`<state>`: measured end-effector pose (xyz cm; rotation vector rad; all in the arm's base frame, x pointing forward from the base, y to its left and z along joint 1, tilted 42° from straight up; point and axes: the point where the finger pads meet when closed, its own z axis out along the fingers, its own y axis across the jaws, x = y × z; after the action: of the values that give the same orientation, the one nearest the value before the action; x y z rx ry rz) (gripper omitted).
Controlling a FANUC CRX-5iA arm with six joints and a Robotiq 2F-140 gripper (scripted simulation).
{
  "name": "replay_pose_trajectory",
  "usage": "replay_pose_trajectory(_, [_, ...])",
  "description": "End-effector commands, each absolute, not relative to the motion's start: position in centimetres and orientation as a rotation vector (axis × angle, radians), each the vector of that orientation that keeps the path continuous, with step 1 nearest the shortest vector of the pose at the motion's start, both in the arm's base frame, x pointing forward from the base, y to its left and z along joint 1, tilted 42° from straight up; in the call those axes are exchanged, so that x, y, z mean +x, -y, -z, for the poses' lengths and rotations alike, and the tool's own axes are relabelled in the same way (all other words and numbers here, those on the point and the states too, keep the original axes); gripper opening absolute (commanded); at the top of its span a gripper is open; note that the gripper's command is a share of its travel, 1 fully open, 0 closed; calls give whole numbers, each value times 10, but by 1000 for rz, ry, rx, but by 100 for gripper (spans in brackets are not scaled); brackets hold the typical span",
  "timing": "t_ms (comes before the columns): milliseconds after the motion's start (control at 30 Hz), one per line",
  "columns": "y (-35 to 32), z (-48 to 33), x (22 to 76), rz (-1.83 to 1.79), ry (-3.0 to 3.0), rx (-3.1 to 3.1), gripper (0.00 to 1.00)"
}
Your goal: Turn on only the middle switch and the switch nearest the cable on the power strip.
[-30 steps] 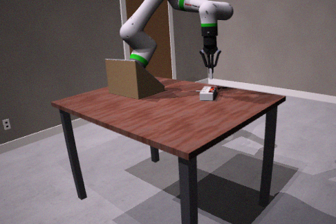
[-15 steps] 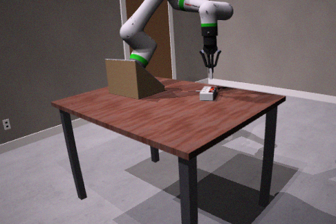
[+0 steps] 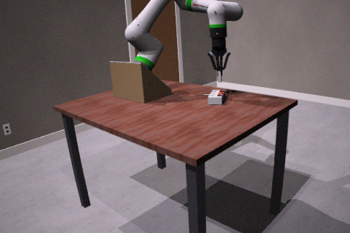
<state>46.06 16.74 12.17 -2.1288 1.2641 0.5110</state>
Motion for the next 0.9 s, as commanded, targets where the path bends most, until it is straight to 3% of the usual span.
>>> replay_pose_trajectory(0, [-167,-122,461,-510,-1264,-2129,0])
replay_pose_trajectory(867, [-178,-111,461,-510,-1265,-2129,0])
